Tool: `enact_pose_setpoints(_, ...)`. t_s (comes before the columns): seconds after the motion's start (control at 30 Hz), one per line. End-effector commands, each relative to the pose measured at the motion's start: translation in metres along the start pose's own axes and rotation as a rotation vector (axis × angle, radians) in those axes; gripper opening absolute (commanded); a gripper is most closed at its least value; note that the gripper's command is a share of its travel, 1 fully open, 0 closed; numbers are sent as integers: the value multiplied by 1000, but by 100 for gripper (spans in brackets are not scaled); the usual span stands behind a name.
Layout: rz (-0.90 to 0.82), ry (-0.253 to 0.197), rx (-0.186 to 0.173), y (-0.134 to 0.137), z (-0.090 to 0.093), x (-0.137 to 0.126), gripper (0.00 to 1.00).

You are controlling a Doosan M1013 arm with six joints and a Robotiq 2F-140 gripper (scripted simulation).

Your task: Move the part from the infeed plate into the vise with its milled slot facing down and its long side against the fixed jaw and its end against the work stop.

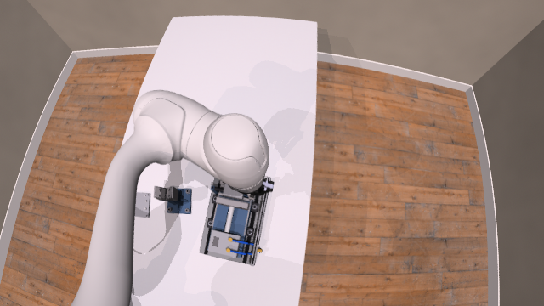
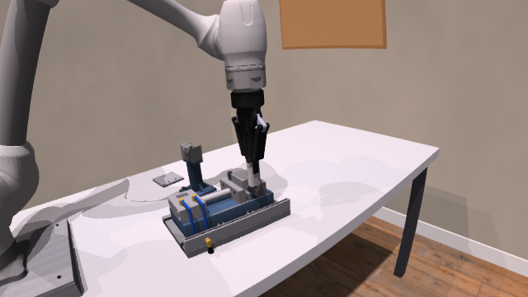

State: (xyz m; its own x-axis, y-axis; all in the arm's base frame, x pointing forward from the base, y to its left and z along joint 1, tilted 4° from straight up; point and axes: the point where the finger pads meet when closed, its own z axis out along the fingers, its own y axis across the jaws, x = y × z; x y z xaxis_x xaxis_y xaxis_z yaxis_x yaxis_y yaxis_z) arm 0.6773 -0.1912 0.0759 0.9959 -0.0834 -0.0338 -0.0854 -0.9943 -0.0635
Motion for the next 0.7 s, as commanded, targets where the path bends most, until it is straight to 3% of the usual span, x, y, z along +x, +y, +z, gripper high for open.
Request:
enact_pose_setpoints(0.0, 0, 0, 0, 4, 0, 0, 0)
enact_pose_setpoints(0.67, 0, 0, 0, 8, -5, 0, 0)
